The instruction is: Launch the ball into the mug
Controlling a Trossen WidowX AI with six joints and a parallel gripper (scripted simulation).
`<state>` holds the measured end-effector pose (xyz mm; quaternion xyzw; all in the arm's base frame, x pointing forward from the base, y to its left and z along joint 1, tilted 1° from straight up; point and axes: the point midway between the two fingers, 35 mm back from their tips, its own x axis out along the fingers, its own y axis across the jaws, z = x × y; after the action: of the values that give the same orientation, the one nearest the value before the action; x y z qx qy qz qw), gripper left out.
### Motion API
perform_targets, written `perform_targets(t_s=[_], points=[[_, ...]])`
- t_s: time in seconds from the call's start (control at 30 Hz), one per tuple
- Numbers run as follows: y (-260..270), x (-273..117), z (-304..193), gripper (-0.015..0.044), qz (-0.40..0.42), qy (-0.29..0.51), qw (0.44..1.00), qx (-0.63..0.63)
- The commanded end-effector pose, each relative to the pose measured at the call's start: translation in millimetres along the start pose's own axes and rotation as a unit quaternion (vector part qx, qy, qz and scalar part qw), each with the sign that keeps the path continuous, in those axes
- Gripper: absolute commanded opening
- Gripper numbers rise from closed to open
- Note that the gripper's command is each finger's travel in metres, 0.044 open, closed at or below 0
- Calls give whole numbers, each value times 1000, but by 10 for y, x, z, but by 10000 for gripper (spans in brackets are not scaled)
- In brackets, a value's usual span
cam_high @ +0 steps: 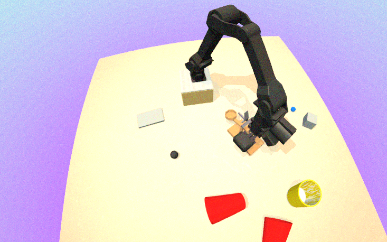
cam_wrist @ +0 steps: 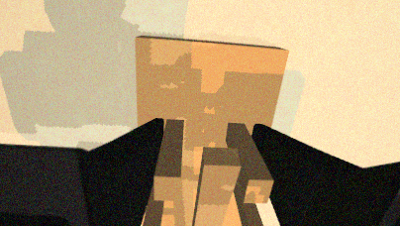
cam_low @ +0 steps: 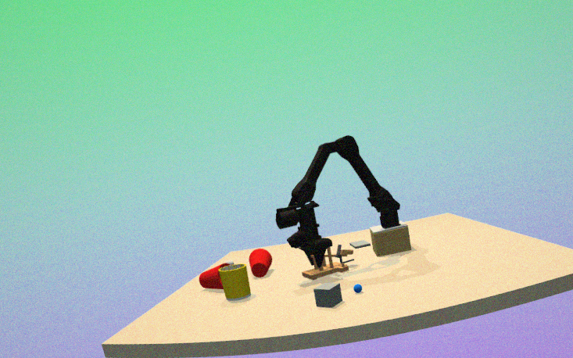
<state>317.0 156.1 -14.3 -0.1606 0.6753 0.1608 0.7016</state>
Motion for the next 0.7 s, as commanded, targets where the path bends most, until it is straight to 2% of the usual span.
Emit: perform_targets(t_s=[0.0,0.47,0.57,0.67], points=[[0,-11,3,0,0,-1,1000,0],[0,-37,7,368,0,-1,1000,0],[0,-414,41,440,0,-1,1000,0],[1,-902,14,440,0,-1,1000,0]])
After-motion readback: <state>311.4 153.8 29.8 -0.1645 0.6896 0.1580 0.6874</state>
